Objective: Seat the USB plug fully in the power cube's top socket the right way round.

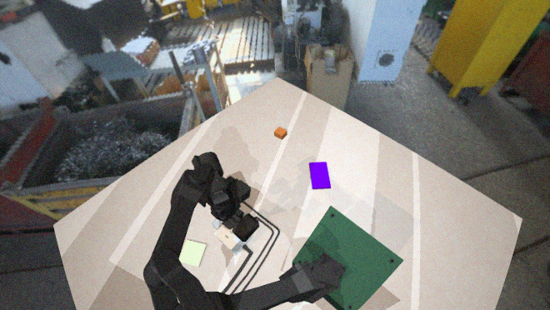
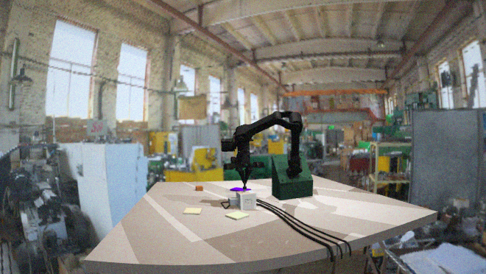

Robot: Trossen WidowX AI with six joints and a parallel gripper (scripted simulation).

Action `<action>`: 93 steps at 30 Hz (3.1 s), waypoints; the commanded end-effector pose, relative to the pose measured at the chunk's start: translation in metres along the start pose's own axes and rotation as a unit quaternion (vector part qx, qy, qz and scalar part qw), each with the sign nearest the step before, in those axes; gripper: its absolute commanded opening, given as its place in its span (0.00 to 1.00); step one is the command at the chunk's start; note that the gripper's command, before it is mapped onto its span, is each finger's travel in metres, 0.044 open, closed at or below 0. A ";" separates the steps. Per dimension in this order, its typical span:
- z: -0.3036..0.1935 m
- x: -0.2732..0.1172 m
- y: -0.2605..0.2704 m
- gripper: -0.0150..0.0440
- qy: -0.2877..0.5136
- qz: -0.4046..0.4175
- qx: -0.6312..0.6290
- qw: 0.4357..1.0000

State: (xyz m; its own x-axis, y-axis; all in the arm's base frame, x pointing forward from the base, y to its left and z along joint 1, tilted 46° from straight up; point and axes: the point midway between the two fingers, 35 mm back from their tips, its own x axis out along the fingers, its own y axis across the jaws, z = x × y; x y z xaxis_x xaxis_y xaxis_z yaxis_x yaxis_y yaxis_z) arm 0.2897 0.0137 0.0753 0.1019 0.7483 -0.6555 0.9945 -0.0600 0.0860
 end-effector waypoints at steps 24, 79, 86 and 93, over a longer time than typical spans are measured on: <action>0.000 0.004 0.000 0.25 0.002 0.000 0.002 1.000; 0.000 0.010 0.000 0.25 0.003 0.000 0.002 1.000; 0.000 0.011 0.000 0.25 0.003 0.000 0.002 1.000; 0.000 0.012 0.000 0.25 0.003 0.000 0.002 1.000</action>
State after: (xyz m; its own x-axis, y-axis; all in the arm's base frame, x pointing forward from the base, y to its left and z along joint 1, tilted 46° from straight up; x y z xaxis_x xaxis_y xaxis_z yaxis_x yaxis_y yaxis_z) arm 0.2909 0.0210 0.0680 0.1043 0.7488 -0.6545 0.9943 -0.0633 0.0861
